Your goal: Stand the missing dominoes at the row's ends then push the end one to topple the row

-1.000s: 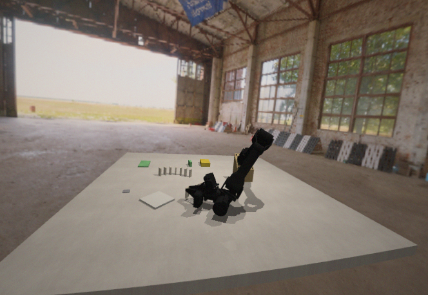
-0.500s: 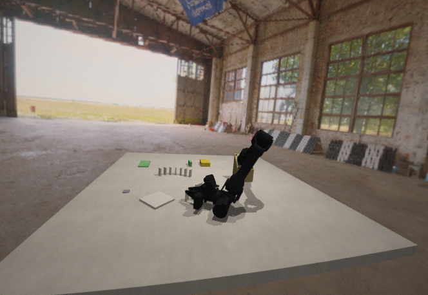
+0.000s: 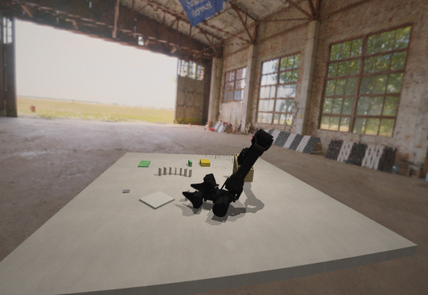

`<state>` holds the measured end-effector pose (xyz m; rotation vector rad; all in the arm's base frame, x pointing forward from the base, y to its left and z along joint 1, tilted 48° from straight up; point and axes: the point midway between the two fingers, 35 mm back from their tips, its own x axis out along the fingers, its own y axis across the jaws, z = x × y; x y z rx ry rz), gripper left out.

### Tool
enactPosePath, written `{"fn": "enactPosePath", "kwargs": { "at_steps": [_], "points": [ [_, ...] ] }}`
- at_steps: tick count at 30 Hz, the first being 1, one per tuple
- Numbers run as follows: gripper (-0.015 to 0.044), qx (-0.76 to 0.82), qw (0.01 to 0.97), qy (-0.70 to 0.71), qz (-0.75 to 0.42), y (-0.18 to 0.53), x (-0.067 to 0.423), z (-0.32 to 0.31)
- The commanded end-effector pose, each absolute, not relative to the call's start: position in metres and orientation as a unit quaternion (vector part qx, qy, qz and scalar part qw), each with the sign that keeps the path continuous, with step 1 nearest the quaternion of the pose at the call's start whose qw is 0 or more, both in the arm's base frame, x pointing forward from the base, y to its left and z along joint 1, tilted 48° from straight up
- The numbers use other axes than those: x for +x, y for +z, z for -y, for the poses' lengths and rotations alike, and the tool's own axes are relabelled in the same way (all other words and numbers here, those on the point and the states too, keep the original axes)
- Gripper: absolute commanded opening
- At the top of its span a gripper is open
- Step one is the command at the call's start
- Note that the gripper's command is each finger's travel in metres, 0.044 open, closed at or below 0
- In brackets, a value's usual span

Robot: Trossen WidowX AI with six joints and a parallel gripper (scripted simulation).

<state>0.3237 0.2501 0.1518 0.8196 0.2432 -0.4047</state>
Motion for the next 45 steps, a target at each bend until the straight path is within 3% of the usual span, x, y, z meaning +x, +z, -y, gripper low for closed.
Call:
{"fn": "enactPosePath", "kwargs": {
  "at_steps": [1,11,19,27,32,45],
  "points": [
    [0.0440,0.396,0.890,-0.194,-0.117,0.177,0.326,-0.223],
    [0.0440,0.385,0.890,-0.193,-0.150,0.177,0.334,-0.216],
    [0.0440,0.313,0.826,-0.142,-0.446,0.136,0.377,-0.197],
    [0.0440,0.352,0.644,0.044,-0.678,0.159,0.359,-0.188],
    [0.0440,0.415,0.557,0.142,-0.705,0.197,0.355,-0.181],
    [0.0440,0.415,0.557,0.143,-0.705,0.197,0.355,-0.181]
  ]
}}
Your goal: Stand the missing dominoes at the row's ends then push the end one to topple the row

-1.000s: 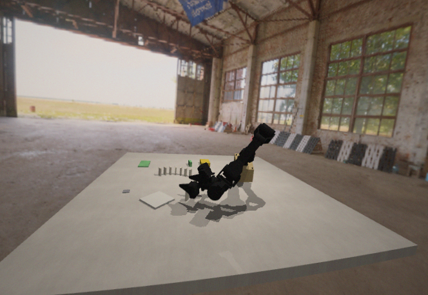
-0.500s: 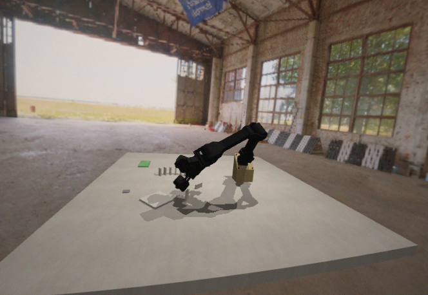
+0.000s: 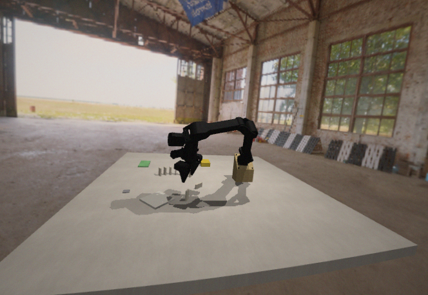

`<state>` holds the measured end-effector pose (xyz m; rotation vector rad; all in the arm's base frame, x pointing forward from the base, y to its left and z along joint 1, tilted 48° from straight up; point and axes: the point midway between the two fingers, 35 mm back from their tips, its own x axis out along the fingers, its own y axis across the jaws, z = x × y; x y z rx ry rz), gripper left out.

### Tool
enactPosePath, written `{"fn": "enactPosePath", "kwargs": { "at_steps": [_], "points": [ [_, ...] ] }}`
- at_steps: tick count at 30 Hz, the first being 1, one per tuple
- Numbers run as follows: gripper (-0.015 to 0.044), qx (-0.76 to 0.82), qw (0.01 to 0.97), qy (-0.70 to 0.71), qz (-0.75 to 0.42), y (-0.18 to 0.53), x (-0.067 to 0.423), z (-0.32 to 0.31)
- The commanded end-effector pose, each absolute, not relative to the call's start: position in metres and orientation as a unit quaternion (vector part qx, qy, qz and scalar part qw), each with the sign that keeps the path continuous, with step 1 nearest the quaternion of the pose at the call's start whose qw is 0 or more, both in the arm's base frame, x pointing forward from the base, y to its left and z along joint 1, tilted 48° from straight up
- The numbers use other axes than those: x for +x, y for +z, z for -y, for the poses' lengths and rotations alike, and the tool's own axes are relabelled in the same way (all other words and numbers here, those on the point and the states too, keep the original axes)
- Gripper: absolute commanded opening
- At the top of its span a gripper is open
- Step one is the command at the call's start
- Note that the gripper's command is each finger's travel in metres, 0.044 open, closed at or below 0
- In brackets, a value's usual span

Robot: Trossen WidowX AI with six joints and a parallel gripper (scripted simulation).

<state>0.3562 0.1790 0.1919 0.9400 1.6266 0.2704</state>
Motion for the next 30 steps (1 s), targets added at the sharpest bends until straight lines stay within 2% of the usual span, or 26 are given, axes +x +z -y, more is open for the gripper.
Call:
{"fn": "enactPosePath", "kwargs": {
  "at_steps": [1,8,15,30],
  "points": [
    [0.0440,0.415,0.557,0.143,-0.705,0.197,0.355,-0.181],
    [0.0440,0.415,0.557,0.143,-0.705,0.193,0.355,-0.186],
    [0.0440,0.416,0.556,0.144,-0.705,0.156,0.353,-0.229],
    [0.0440,0.416,0.556,0.144,-0.705,0.146,0.352,-0.240]
  ]
}}
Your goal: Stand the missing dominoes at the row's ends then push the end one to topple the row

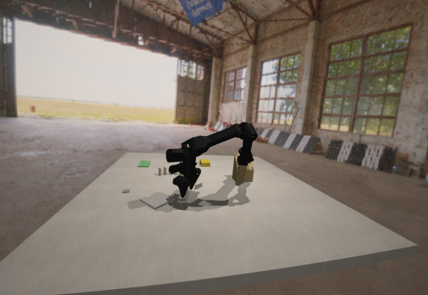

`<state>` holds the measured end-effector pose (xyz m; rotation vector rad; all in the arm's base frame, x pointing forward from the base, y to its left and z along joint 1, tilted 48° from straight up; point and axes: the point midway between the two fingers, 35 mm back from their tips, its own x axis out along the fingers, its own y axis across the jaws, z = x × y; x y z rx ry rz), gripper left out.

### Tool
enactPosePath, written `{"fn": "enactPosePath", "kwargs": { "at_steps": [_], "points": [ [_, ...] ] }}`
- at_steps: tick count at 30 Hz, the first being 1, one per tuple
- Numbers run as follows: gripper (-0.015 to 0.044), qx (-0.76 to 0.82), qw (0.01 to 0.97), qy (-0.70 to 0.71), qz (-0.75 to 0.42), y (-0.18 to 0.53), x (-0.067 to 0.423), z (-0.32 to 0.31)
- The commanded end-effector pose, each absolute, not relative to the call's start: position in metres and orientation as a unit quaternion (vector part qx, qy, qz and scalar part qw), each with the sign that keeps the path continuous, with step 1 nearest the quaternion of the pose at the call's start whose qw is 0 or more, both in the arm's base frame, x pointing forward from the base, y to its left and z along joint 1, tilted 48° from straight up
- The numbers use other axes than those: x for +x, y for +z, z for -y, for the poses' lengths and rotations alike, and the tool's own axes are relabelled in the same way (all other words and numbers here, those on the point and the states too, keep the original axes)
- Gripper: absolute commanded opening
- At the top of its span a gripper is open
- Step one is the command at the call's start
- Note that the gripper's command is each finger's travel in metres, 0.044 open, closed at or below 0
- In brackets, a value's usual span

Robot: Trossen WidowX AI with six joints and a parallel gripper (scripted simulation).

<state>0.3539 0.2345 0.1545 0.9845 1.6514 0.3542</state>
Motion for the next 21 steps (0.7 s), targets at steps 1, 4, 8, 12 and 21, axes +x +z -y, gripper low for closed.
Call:
{"fn": "enactPosePath", "kwargs": {
  "at_steps": [1,4,8,12,21],
  "points": [
    [0.0440,0.416,0.556,0.144,-0.705,0.1451,0.3518,-0.2405],
    [0.0440,0.416,0.556,0.144,-0.705,0.1449,0.3518,-0.2407],
    [0.0335,0.416,0.556,0.144,-0.705,0.1449,0.3518,-0.2407],
    [0.0230,0.416,0.556,0.144,-0.705,0.1449,0.3518,-0.2407],
    [0.0107,0.416,0.556,0.144,-0.705,0.1449,0.3518,-0.2407]
  ]
}}
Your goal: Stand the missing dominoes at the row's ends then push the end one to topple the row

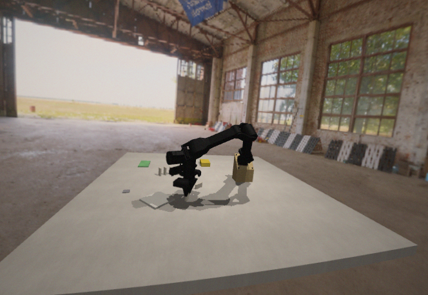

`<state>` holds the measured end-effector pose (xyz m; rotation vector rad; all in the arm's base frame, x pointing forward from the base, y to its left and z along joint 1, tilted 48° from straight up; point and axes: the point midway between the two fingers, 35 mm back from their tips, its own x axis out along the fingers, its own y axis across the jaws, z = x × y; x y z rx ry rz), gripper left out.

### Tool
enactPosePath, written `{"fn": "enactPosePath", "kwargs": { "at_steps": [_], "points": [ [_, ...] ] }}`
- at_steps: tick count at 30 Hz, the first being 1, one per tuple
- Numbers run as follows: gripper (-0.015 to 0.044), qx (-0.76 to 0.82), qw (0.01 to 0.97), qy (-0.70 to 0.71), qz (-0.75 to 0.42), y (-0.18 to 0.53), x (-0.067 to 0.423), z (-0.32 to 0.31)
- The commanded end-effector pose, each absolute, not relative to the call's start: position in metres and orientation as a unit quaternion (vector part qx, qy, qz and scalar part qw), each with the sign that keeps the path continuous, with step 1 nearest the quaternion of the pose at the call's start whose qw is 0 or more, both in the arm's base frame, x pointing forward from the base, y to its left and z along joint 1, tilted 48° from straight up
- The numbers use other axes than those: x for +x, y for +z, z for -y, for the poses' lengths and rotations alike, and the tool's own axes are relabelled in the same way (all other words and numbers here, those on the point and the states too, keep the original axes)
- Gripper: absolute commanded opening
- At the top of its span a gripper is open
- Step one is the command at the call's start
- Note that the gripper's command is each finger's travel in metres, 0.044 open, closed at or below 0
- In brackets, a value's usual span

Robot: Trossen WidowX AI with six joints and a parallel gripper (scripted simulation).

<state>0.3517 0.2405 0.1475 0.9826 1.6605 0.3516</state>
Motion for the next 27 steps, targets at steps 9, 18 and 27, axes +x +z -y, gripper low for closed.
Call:
{"fn": "enactPosePath", "kwargs": {
  "at_steps": [9,18,27],
  "points": [
    [0.0107,0.413,0.558,0.143,-0.705,0.172,0.360,-0.209],
    [0.0107,0.415,0.557,0.146,-0.704,0.235,0.357,-0.141],
    [0.0107,0.411,0.563,0.136,-0.704,0.202,0.367,-0.110]
  ]
}}
